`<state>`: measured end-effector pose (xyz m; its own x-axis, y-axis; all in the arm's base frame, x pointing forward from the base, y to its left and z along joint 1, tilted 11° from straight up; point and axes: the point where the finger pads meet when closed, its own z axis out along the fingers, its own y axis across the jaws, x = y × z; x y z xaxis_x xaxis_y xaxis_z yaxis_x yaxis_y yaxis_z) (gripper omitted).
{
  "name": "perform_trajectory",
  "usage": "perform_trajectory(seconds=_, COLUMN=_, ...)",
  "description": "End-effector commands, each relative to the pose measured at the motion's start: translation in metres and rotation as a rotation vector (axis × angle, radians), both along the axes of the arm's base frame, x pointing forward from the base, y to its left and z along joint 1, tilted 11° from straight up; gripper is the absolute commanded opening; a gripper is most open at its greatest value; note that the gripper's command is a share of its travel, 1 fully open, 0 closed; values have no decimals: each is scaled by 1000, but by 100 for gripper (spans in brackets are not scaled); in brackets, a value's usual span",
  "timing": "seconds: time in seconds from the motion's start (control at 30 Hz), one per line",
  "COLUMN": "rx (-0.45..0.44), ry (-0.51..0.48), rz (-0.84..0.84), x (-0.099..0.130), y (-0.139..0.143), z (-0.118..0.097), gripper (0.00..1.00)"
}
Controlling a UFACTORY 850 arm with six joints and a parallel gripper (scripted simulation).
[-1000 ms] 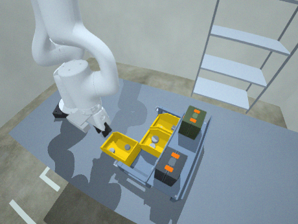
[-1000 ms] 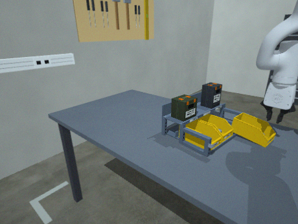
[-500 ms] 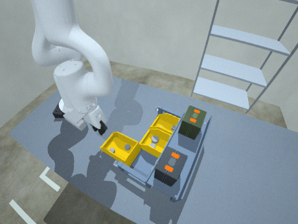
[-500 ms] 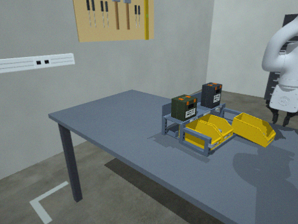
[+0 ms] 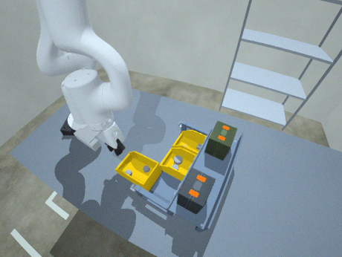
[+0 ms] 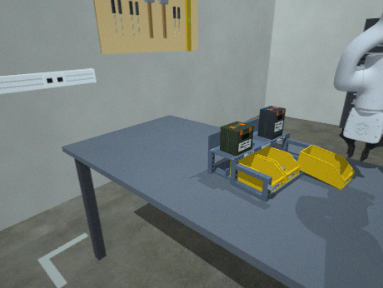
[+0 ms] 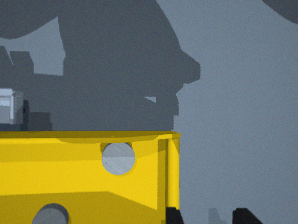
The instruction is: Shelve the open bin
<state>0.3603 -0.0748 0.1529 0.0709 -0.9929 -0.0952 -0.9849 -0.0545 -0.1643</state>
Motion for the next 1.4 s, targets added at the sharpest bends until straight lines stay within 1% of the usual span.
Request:
perform_trajectory(seconds=0.0, rx=-1, ry=-1, rz=0, x=1, y=0, z=1, gripper=34)
perform_trajectory(seconds=0.17, rx=-1, ry=-1, rz=0, x=5, y=0, z=3, gripper=34)
perform_trajectory(seconds=1.13, rx=-1, ry=-1, rz=0, x=8, y=0, z=4, gripper=34)
perform_trajectory(seconds=1.17, rx=-1, ry=-1, rz=0, x=8, y=0, z=4, gripper=100)
perform_trajectory(seconds=1.37, rx=-1, ry=-1, rz=0, x=8, y=0, z=4, gripper=100)
